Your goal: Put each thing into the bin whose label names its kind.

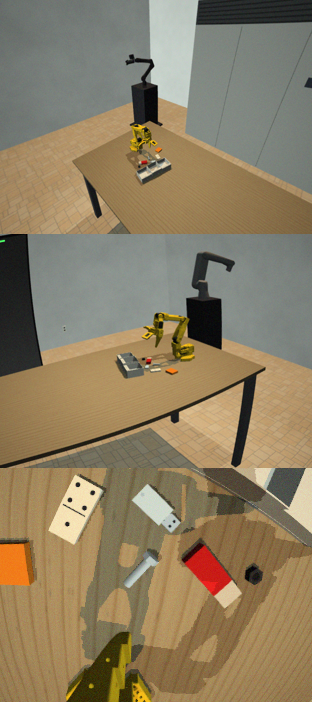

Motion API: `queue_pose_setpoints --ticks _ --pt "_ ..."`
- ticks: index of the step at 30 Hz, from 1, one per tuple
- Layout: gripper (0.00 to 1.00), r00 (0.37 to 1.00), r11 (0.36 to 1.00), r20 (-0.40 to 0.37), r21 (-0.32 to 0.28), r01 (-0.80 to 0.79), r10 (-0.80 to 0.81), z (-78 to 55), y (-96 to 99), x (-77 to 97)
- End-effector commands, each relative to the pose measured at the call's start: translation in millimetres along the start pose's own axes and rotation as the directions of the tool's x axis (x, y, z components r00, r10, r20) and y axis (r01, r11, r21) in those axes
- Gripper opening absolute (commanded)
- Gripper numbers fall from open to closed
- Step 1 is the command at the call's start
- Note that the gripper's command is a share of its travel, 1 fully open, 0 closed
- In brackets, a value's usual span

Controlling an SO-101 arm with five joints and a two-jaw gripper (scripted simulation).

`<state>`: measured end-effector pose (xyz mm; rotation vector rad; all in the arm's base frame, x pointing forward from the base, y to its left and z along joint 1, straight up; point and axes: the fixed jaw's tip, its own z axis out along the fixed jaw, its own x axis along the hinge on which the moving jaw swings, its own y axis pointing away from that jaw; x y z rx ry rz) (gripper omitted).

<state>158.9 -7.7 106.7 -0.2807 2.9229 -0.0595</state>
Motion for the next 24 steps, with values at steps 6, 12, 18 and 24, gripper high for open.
queue_pose_setpoints --ticks 6,12,18,24 --pt "1.00 0.986 0.986 0.007 -0.009 -0.167 0.167 -8.3 5.8 -5.3" --pt "1.00 0.981 0.981 0.004 -0.010 -0.192 0.192 -8.7 6.7 -5.5" --pt "1.00 0.980 0.981 0.036 -0.011 -0.194 0.194 -13.2 6.6 -10.5" --pt "1.00 0.980 0.981 0.036 -0.011 -0.194 0.194 -13.2 6.6 -10.5"
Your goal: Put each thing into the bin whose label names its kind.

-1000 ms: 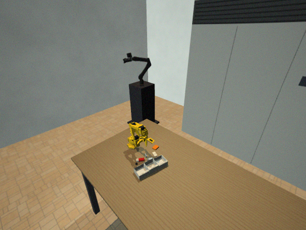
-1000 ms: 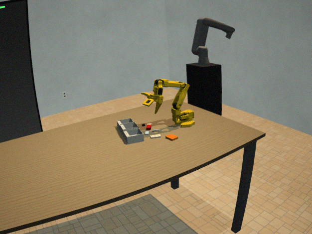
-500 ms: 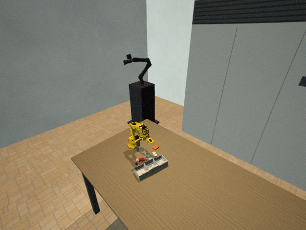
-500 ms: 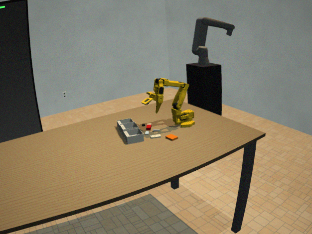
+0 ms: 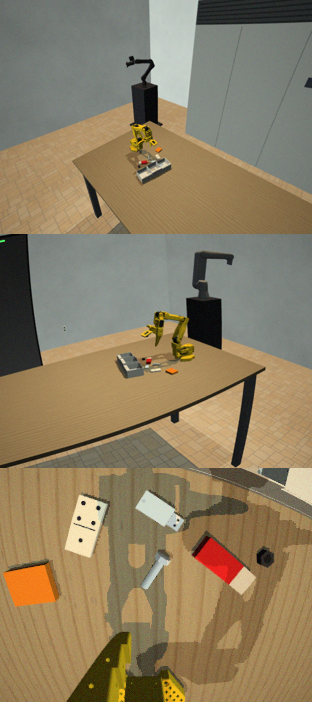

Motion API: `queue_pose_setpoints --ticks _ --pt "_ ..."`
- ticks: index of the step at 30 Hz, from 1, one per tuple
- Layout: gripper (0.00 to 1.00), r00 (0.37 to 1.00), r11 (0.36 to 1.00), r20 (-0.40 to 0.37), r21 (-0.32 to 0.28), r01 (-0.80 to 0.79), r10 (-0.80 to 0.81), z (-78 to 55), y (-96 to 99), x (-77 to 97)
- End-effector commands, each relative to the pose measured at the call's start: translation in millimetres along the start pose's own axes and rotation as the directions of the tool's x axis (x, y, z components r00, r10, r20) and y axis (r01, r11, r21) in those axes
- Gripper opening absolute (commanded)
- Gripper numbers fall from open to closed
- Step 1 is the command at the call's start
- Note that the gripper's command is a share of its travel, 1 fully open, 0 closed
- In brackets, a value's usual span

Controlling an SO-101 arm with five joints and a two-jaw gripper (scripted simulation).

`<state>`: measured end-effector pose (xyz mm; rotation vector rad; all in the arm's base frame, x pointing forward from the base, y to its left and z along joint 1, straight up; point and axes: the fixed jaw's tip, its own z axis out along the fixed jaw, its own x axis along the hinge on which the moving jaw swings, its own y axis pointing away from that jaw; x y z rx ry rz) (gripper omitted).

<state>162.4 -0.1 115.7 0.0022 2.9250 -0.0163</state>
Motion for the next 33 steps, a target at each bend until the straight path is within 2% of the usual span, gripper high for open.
queue_pose_setpoints --ticks 1,14,23,25,33 --pt "1.00 1.000 1.000 0.028 -0.001 -0.001 0.001 -4.9 1.1 -3.7" --pt "1.00 0.999 1.000 0.034 0.002 -0.005 0.005 -5.5 -1.2 -7.4" --pt "1.00 0.989 0.999 0.147 0.038 -0.036 0.030 -9.0 -23.3 -44.3" --pt "1.00 0.989 0.999 0.147 0.038 -0.036 0.030 -9.0 -23.3 -44.3" --pt "1.00 0.968 0.994 0.248 0.085 -0.068 0.045 -11.2 -50.0 -75.3"
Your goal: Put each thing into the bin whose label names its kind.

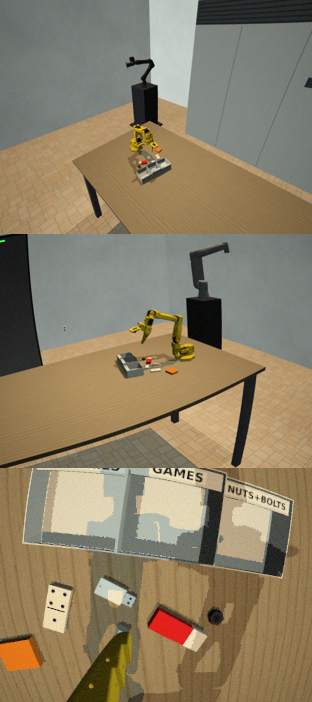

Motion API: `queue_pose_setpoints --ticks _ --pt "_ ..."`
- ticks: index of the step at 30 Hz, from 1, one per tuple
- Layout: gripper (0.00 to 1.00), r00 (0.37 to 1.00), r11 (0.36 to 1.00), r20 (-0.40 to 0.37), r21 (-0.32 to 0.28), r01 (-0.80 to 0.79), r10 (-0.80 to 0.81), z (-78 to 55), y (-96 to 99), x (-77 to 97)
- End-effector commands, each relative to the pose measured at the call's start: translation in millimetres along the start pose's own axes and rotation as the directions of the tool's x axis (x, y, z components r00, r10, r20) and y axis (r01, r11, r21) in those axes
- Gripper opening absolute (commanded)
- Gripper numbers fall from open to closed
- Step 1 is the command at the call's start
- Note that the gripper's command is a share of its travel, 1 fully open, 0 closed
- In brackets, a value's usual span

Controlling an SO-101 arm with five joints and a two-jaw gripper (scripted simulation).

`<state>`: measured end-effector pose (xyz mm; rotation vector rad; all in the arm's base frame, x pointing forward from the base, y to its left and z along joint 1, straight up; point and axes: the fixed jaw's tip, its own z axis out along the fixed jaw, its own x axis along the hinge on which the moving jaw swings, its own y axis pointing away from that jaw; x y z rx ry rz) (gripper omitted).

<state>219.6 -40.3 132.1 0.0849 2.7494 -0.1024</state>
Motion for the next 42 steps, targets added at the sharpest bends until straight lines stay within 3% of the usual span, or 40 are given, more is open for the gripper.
queue_pose_setpoints --ticks 1,42 --pt "1.00 0.997 1.000 0.083 0.027 -0.007 0.005 -4.0 -11.3 -19.6" --pt "1.00 0.993 0.999 0.120 0.048 -0.008 0.002 -4.6 -19.5 -26.7"
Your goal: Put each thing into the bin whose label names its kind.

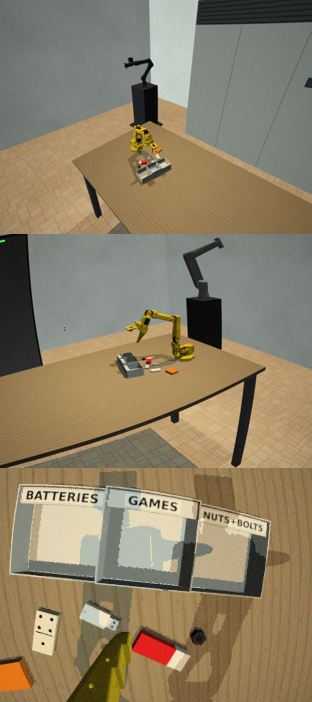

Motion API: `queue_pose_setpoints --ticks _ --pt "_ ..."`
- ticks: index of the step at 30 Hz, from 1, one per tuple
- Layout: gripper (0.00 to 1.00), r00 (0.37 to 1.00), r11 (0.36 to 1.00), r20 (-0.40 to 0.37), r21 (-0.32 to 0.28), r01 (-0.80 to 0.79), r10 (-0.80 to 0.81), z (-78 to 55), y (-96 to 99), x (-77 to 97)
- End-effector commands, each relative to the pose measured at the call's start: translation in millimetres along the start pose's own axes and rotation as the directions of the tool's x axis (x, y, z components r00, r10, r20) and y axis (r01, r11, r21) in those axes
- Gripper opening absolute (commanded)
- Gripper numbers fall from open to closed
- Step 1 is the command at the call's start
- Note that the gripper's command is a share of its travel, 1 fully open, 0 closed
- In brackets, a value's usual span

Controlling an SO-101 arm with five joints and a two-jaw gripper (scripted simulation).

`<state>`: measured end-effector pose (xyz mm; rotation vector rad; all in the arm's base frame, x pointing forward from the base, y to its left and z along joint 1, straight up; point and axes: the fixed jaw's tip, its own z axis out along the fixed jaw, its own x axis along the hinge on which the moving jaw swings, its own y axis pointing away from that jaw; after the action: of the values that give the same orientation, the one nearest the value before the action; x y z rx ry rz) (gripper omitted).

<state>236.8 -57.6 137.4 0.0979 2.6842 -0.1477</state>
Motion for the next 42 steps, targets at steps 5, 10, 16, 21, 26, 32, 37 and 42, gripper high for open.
queue_pose_setpoints --ticks 5,10,16,21,26,32,37,42 --pt "1.00 0.998 1.000 0.061 0.017 -0.001 -0.001 -6.7 -4.8 -9.7" --pt "1.00 0.996 0.999 0.094 0.041 -0.008 0.004 -4.1 -15.3 -19.2" --pt "1.00 0.986 0.994 0.169 0.102 -0.028 0.010 1.8 -42.2 -38.8" --pt "1.00 0.978 0.990 0.207 0.138 -0.039 0.010 4.7 -57.9 -47.6" --pt "1.00 0.968 0.981 0.252 0.187 -0.054 0.005 8.1 -78.7 -57.0" --pt "1.00 0.963 0.977 0.268 0.206 -0.060 0.003 9.3 -86.8 -59.9" --pt "1.00 0.963 0.977 0.268 0.206 -0.060 0.003 9.3 -86.8 -59.9" --pt "1.00 0.963 0.977 0.268 0.206 -0.060 0.003 9.3 -86.8 -59.9"
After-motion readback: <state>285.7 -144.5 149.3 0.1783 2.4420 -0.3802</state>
